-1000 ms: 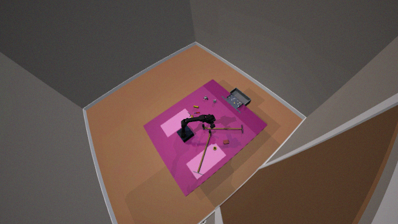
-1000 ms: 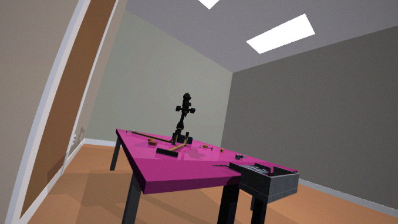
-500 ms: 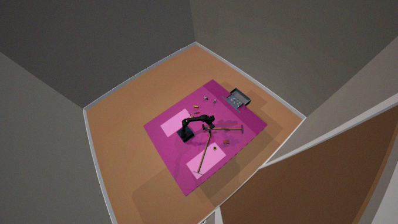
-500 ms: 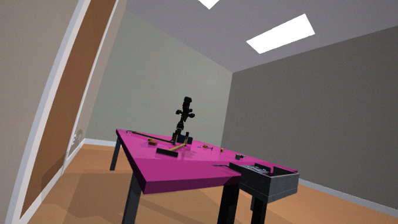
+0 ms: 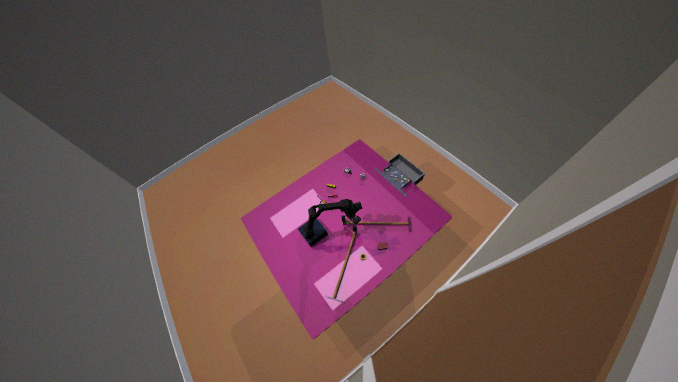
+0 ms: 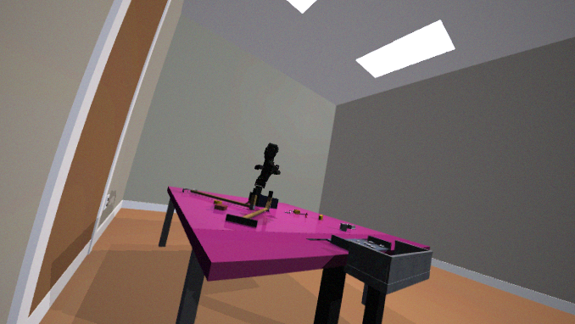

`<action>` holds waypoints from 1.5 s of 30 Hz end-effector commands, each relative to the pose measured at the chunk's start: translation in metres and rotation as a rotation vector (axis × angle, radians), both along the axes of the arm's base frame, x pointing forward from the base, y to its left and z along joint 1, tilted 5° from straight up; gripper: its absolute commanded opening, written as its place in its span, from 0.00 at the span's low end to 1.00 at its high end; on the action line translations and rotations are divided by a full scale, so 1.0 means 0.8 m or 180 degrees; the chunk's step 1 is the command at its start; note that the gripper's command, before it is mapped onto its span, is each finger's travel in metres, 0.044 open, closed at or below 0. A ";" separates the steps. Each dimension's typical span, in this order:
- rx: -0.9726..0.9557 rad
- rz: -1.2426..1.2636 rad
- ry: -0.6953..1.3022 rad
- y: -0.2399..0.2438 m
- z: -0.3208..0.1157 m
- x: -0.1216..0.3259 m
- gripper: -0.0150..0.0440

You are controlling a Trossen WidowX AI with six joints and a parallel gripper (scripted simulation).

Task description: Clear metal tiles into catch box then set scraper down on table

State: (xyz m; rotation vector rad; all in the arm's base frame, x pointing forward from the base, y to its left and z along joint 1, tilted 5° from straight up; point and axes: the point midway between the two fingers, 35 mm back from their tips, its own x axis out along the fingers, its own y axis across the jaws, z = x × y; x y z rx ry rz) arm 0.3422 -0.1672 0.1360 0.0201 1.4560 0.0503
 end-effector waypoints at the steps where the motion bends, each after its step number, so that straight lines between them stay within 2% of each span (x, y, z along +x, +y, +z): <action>1: 0.0020 0.0216 0.0211 0.007 -0.012 -0.012 0.25; 12: 0.0034 0.0312 0.0293 0.011 -0.024 -0.015 0.25; 45: 0.0051 0.0303 0.0301 0.017 -0.132 -0.012 0.25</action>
